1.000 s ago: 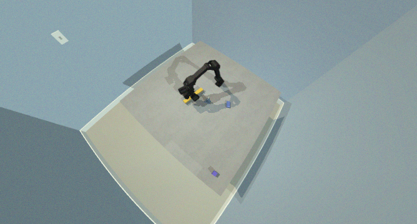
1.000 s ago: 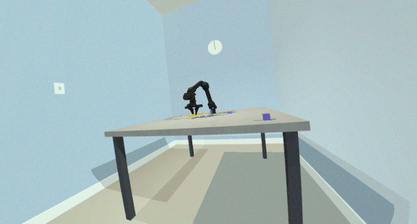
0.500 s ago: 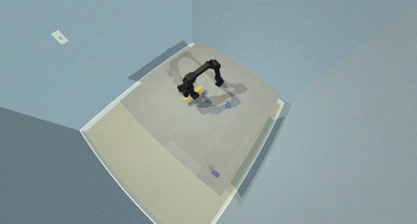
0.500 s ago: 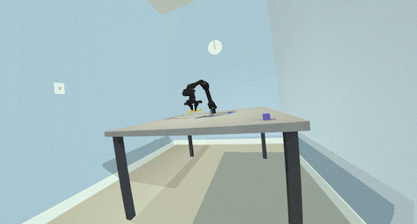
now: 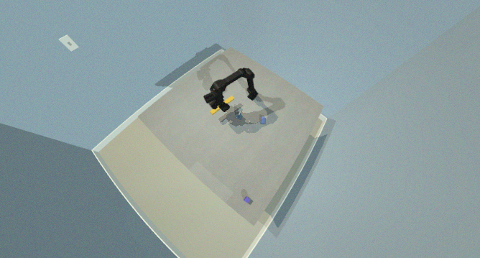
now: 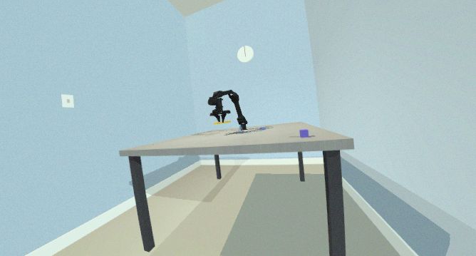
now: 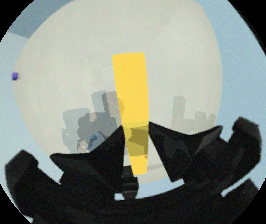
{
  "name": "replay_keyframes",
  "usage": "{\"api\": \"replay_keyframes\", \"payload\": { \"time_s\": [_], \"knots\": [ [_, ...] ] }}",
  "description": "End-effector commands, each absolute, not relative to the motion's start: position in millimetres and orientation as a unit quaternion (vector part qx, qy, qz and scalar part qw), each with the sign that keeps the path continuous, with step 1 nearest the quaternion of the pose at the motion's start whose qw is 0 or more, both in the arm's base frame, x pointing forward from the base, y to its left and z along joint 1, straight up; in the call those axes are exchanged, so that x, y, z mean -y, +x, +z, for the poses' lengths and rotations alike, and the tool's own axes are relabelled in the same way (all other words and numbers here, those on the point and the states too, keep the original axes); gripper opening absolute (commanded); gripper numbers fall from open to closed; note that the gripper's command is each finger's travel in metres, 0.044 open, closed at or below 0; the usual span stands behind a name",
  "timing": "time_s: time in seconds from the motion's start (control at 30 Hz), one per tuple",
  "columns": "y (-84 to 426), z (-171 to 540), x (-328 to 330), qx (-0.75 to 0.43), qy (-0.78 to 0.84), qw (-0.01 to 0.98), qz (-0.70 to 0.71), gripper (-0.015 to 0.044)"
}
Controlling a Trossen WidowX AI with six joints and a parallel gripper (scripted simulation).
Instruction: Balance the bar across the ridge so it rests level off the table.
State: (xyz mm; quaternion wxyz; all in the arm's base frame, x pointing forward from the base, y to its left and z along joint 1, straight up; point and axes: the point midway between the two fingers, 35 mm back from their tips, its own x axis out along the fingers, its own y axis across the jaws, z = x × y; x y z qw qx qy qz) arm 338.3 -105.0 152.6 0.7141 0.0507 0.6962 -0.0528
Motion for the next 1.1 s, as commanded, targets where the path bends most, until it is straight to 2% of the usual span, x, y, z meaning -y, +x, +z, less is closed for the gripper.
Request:
{"api": "replay_keyframes", "payload": {
  "time_s": [0.0, 0.23, 1.07],
  "knots": [
    [337, 164, 105, -0.692, 0.050, 0.718, -0.056, 0.0000],
    [335, 172, 99, -0.691, 0.065, 0.717, -0.070, 0.0000],
    [304, 173, 8, -0.619, 0.326, 0.641, -0.315, 0.0000]
  ]
}}
